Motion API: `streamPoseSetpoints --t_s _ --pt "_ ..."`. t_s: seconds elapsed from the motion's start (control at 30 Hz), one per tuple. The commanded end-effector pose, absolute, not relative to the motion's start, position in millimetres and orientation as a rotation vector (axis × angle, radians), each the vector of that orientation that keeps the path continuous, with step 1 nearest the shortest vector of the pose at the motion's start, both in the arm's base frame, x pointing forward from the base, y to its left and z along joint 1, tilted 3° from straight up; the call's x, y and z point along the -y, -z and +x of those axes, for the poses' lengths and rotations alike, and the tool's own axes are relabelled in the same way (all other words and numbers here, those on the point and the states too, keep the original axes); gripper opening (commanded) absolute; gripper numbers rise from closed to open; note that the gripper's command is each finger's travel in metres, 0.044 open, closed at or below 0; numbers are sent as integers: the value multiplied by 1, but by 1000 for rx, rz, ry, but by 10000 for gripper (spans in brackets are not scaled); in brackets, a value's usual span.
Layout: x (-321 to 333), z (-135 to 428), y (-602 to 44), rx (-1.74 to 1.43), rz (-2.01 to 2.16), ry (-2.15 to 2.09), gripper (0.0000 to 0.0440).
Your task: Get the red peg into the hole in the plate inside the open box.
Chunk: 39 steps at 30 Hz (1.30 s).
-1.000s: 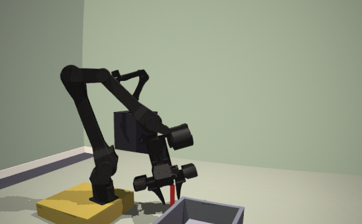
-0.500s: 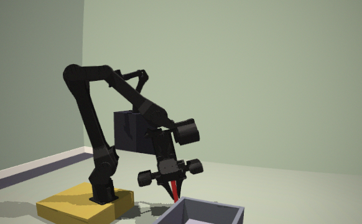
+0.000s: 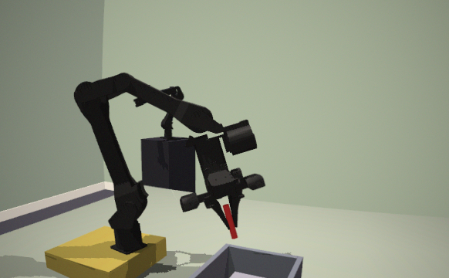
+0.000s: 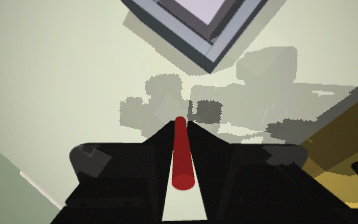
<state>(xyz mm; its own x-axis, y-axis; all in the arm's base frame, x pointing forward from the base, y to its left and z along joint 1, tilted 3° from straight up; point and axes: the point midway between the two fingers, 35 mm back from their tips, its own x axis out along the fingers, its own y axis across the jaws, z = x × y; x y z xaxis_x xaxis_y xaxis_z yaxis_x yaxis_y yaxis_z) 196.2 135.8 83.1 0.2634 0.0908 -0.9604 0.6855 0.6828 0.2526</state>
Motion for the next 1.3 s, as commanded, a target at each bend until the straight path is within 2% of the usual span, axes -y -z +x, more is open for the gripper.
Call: streamPoseSetpoints --t_s 0.0,0.57,1.27 --pt "-129 211 -103 -1219 744 456 0" --pt "-76 263 -123 -1133 773 575 0" --pt "-19 302 -104 -1125 838 707 10"
